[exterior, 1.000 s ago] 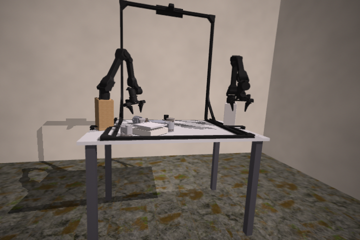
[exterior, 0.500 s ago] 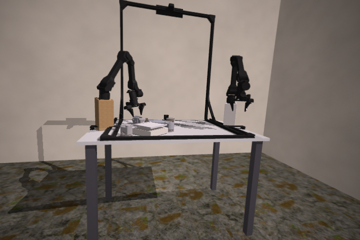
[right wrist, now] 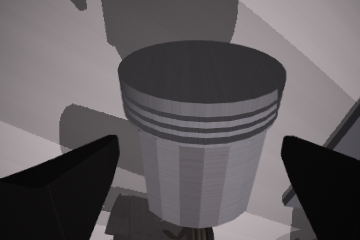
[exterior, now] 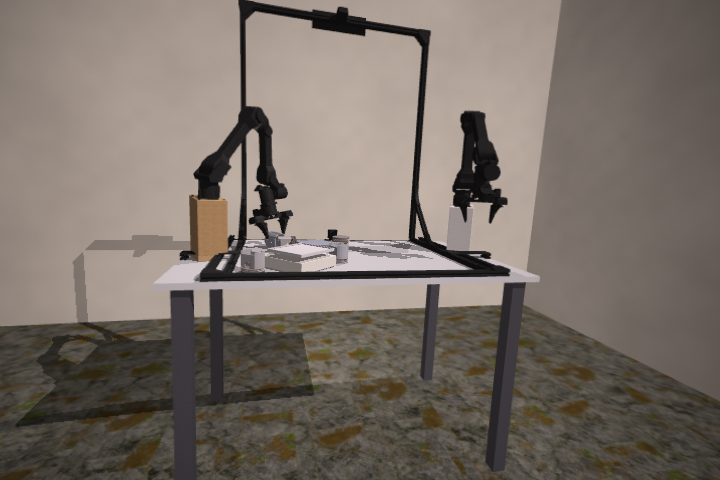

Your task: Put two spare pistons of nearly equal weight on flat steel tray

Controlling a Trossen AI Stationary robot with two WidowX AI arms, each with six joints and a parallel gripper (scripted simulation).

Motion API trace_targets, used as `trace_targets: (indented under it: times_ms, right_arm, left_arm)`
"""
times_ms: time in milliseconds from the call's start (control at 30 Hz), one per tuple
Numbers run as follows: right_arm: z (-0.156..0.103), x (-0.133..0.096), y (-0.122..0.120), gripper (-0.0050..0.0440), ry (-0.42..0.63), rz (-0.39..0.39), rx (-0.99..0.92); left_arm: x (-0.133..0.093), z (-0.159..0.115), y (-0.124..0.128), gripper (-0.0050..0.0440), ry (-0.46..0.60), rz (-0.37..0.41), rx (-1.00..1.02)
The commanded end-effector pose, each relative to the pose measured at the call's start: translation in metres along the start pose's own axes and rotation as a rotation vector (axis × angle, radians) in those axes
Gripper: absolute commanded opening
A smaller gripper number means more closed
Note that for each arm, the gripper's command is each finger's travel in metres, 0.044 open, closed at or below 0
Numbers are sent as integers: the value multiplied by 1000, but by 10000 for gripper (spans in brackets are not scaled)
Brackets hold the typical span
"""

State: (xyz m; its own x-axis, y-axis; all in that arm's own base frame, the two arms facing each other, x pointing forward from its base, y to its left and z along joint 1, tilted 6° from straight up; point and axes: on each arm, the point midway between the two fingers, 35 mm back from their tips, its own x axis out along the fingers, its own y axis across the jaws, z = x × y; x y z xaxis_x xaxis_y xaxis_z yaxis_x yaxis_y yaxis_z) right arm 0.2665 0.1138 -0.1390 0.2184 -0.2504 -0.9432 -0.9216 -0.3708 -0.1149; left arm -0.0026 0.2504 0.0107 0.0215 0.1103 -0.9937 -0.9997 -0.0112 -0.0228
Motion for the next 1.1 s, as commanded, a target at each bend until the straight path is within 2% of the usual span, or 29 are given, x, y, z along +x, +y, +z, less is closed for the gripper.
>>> trace_targets:
  times_ms: [0, 400, 433, 1067]
  right_arm:
    - [0, 9, 2, 378, 2, 7, -4]
    - [0, 24, 2, 378, 2, 7, -3]
    - [0, 24, 2, 158, 2, 7, -3]
    - [0, 24, 2, 158, 2, 7, -3]
  left_arm:
    - [0, 0, 0, 440, 1, -2, 3]
    - [0, 0, 0, 440, 1, -2, 3]
    - [0, 0, 0, 440, 1, -2, 3]
    - [0, 0, 0, 440, 1, -2, 3]
